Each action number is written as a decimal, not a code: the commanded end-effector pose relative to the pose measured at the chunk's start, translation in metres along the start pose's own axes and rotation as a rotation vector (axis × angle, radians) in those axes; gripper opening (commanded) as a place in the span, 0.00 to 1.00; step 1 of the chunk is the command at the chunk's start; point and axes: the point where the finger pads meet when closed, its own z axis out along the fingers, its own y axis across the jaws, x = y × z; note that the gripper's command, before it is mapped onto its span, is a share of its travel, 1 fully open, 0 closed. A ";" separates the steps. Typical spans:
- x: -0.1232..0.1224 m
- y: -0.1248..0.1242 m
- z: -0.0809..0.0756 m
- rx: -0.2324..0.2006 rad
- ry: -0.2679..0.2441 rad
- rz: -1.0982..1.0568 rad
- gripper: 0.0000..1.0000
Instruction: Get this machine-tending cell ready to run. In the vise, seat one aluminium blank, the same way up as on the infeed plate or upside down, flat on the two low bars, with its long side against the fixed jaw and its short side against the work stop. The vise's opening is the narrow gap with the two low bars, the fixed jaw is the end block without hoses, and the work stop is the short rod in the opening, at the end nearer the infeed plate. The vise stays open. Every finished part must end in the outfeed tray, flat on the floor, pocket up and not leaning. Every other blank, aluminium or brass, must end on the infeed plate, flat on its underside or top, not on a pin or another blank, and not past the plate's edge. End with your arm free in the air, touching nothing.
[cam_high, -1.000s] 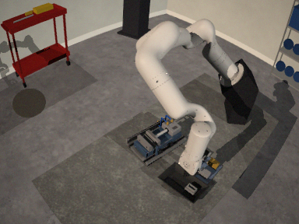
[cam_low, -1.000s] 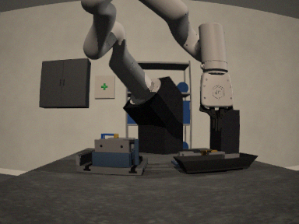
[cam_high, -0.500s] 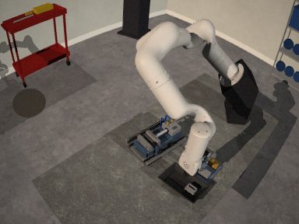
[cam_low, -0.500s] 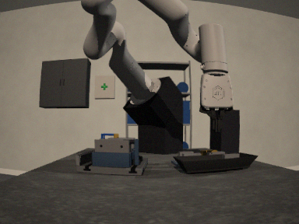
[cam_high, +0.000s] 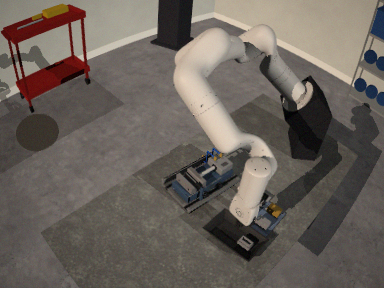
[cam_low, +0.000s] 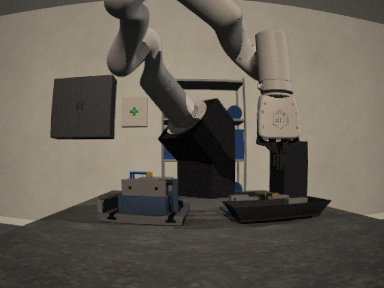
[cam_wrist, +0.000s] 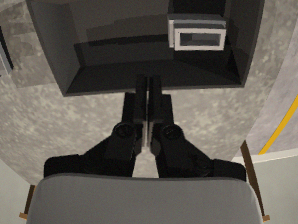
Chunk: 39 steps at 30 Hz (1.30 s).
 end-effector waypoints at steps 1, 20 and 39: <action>-0.001 0.000 -0.001 -0.001 -0.001 0.000 0.00; -0.001 0.000 -0.004 -0.001 -0.001 0.000 0.00; -0.001 0.000 -0.040 -0.001 -0.001 0.000 0.00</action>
